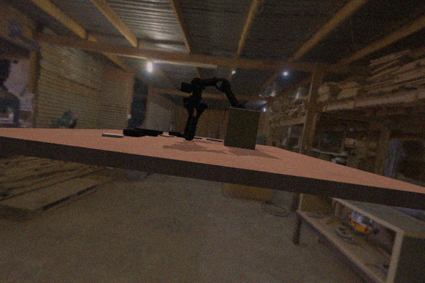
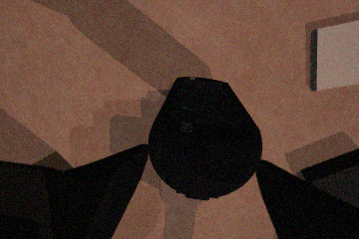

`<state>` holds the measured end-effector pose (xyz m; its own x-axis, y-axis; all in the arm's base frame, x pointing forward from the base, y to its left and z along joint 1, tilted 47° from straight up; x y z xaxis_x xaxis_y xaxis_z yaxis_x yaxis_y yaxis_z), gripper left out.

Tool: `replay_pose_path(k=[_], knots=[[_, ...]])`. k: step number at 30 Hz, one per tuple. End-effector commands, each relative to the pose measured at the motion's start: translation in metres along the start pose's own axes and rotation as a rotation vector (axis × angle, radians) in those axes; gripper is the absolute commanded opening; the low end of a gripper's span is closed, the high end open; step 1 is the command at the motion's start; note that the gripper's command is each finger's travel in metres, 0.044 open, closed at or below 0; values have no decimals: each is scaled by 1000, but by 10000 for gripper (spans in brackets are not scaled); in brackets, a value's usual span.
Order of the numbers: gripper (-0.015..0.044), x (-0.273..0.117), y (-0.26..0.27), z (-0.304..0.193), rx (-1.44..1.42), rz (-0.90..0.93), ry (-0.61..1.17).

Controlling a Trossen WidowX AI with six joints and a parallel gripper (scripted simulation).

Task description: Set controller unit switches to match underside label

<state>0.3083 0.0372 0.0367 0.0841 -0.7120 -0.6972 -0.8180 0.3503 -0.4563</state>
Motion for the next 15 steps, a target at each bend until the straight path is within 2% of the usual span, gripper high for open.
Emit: replay_pose_path(k=[1,15], knots=[[338,5,1,-7,-4,2,16],[338,8,3,-18,-4,2,16]])
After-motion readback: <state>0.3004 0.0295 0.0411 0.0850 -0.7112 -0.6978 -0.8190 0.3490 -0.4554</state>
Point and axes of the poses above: the point midway between the two fingers, 35 mm back from their tips, its own x axis out along the fingers, its own y axis across the jaws, z = x × y, the point moved 2 cm from there along -x, back along the fingers, and after that the axes turned 8 degrees about -x, right-handed, at the moved point
